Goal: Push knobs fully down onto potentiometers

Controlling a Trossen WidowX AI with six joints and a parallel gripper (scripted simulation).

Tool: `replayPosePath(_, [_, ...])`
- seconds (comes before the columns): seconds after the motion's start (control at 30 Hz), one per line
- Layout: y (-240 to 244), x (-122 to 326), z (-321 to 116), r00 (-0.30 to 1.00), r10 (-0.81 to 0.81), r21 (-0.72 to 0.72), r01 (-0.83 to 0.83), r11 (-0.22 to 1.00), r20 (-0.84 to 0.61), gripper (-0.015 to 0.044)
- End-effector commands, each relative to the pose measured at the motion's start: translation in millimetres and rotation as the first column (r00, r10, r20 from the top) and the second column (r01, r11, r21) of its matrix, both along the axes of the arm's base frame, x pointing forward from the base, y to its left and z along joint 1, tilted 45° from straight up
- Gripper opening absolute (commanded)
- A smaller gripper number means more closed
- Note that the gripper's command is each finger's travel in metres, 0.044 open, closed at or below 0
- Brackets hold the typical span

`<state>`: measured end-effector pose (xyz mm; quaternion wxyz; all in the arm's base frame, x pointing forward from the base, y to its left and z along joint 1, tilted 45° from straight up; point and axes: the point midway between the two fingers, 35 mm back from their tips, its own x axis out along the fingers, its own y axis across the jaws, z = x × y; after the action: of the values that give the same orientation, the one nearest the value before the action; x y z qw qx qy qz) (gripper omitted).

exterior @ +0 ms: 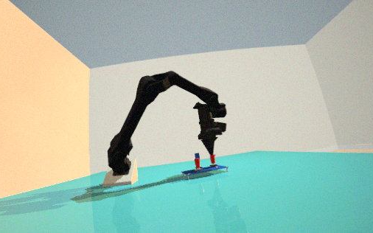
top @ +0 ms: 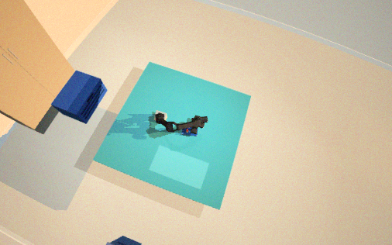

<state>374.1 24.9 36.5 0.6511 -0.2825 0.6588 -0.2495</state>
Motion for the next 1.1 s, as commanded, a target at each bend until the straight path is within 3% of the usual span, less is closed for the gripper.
replayPosePath(0.0, [-2.6, 1.3, -0.1, 1.000, -0.002, -0.002, 0.002, 1.000, 0.004, 0.0000])
replayPosePath(1.07, [2.0, 1.4, 4.5, 1.000, -0.002, -0.001, 0.002, 1.000, 0.004, 0.0000])
